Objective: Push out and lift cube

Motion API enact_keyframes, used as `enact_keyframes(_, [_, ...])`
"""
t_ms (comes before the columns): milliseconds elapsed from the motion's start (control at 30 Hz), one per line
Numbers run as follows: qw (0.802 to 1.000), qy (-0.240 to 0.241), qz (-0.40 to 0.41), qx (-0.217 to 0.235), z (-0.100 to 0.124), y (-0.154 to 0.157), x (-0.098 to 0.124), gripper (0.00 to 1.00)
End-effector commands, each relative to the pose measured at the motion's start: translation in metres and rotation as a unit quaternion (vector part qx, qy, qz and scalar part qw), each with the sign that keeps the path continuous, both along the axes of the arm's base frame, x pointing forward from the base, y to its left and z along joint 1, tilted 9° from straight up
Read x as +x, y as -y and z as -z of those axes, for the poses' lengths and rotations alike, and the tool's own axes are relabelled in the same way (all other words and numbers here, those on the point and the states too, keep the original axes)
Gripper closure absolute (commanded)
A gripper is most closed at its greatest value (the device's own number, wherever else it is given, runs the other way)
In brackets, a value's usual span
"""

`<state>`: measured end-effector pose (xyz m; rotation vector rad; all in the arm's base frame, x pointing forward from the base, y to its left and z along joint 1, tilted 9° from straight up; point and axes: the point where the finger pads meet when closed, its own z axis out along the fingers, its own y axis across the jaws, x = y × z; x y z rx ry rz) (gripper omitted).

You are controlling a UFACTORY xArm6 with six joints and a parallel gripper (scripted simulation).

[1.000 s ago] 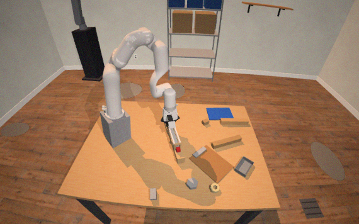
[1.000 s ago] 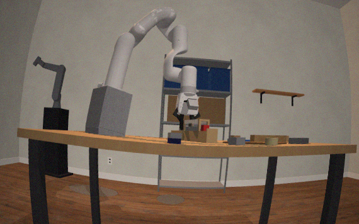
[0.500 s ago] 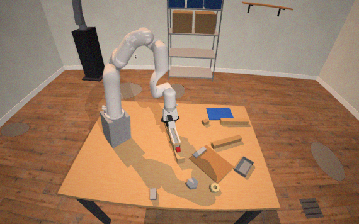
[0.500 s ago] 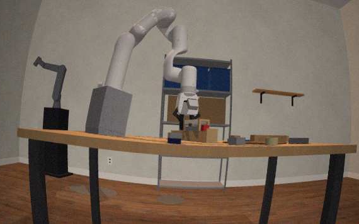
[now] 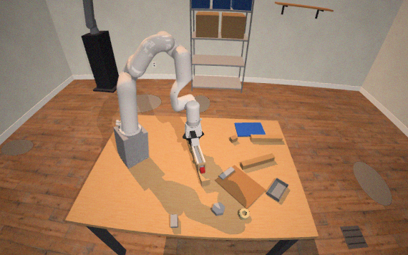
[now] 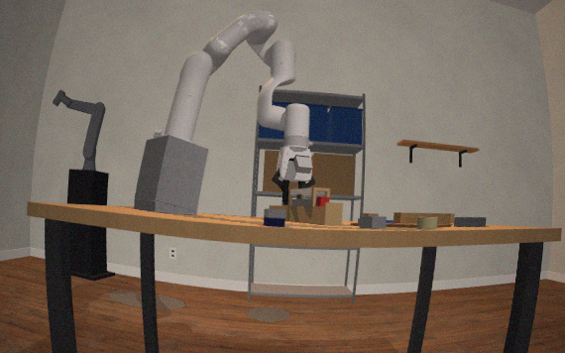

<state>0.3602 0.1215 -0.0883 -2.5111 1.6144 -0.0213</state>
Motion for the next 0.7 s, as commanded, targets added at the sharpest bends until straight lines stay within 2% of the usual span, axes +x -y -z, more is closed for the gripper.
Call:
enact_keyframes(0, [1.0, 0.001, 0.0, 0.0, -0.001, 0.0, 0.001, 0.62])
enact_keyframes(367, [1.0, 0.001, 0.0, 0.0, -0.014, 0.001, 0.0, 0.62])
enact_keyframes(667, [1.0, 0.001, 0.0, 0.0, -0.046, 0.005, -0.004, 0.62])
